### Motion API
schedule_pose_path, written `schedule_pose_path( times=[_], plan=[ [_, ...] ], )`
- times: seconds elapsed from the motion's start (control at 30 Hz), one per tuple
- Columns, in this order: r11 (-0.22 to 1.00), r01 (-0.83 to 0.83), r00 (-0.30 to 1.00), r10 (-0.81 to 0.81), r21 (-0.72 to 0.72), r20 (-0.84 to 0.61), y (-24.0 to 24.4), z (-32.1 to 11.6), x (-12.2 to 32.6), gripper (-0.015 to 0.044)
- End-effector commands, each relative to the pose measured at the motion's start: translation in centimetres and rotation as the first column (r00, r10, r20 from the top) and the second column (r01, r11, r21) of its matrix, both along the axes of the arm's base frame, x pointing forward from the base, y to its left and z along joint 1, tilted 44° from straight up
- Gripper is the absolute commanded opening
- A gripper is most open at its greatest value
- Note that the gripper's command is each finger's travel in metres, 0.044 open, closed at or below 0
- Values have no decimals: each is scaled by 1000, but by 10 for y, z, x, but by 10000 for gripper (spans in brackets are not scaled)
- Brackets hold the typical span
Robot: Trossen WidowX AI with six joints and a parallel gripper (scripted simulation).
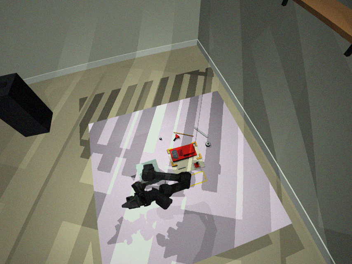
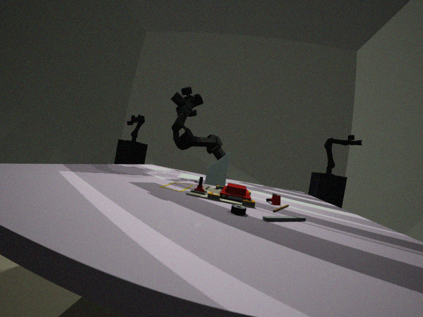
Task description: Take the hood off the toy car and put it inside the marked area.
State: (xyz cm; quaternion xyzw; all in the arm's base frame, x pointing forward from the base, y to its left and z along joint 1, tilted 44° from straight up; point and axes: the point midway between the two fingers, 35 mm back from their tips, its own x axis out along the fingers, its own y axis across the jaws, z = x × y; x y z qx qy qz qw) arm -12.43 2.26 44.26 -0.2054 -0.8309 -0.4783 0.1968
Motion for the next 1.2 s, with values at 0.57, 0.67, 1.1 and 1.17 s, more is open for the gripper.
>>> schedule_pose_path(
  times=[0.57,0.67,1.1,1.17],
  plan=[
    [690,671,452,-671,272,588,188,-82,-51,440],
    [617,712,285,-689,334,666,223,-103,-38,440],
    [427,743,-376,-371,515,849,335,-210,91,440],
    [414,748,-435,-284,518,855,342,-227,117,440]
  ],
)
